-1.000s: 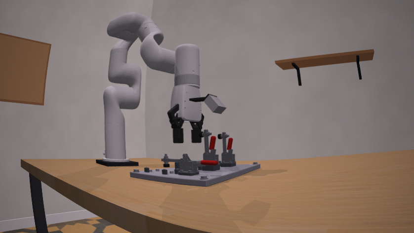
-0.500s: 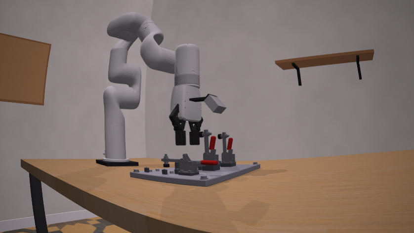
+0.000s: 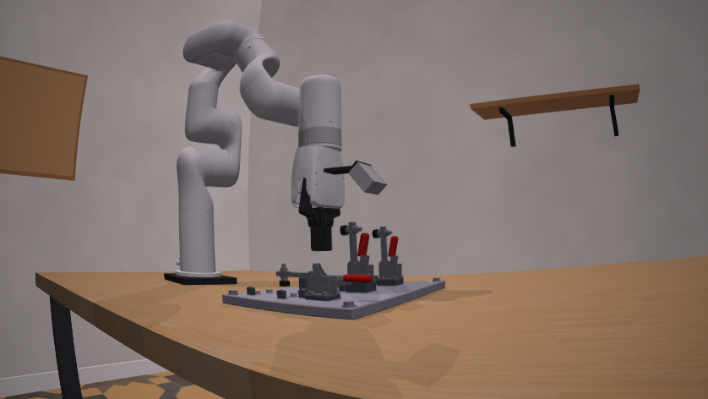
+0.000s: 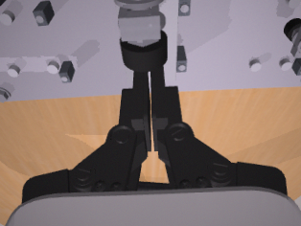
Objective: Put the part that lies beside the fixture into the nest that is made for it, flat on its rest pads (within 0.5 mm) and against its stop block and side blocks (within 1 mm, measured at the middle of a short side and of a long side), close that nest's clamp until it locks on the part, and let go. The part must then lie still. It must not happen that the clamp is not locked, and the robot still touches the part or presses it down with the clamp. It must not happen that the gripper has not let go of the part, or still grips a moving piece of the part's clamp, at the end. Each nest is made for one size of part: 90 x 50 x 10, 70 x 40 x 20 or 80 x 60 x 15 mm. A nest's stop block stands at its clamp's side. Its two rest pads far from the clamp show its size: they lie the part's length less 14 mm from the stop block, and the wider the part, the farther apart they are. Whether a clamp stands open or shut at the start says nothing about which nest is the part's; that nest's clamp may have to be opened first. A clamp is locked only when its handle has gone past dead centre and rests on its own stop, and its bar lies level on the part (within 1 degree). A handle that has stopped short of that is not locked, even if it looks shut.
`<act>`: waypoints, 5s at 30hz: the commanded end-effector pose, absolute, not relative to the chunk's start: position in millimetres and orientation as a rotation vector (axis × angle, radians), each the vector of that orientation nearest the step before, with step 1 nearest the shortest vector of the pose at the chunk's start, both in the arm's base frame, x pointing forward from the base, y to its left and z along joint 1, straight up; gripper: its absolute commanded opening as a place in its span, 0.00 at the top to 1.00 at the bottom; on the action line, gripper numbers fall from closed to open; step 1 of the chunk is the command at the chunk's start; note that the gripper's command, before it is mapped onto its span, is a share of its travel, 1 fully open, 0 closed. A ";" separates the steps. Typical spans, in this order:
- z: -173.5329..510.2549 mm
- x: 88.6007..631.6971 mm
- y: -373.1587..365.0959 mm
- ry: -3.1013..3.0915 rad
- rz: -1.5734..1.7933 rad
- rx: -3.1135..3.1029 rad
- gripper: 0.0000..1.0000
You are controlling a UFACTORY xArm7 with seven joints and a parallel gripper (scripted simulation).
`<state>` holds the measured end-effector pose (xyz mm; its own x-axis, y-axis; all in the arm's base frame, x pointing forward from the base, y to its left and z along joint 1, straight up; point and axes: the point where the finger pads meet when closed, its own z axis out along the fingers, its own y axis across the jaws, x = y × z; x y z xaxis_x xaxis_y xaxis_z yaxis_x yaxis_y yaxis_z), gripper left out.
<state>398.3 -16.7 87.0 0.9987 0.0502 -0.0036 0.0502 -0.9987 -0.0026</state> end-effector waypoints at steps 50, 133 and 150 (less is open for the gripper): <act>66.0 398.4 -2.2 -0.079 -0.001 -3.139 1.00; 28.4 397.2 21.5 -0.079 -0.001 -3.139 1.00; 27.3 397.6 21.5 -0.079 -0.001 -3.139 1.00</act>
<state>396.1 21.5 26.1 0.9987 0.0502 -0.0034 0.0502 -0.9987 -0.0022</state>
